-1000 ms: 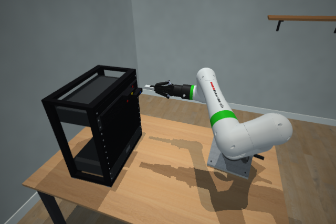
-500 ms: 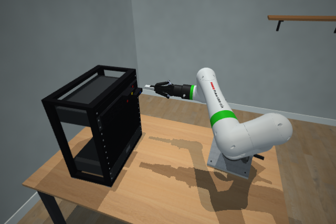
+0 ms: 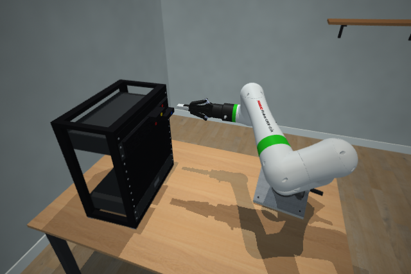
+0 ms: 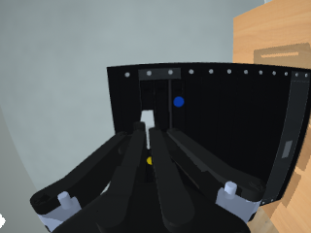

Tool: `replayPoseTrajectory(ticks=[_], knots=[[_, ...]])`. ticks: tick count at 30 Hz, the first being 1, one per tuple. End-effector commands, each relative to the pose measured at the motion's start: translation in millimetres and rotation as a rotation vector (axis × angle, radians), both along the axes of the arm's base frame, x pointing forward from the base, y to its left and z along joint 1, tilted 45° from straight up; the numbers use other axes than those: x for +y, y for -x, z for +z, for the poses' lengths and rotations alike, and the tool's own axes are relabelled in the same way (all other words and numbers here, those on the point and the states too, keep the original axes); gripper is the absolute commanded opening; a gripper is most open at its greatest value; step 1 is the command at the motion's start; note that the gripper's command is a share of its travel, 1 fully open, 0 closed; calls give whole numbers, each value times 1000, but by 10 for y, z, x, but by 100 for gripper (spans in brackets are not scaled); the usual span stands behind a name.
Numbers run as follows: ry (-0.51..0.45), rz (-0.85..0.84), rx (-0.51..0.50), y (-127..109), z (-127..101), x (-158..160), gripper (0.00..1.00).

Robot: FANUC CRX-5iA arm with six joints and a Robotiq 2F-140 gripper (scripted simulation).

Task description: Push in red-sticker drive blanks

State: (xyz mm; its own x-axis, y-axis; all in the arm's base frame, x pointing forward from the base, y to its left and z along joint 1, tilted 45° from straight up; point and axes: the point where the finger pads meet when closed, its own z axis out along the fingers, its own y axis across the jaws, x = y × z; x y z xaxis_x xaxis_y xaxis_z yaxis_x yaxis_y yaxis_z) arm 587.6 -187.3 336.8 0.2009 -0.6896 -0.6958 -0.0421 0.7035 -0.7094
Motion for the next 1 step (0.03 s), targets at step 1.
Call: replayPoseTrajectory(ticks=[1], knots=[[0,0,0,0,2,-2,0]])
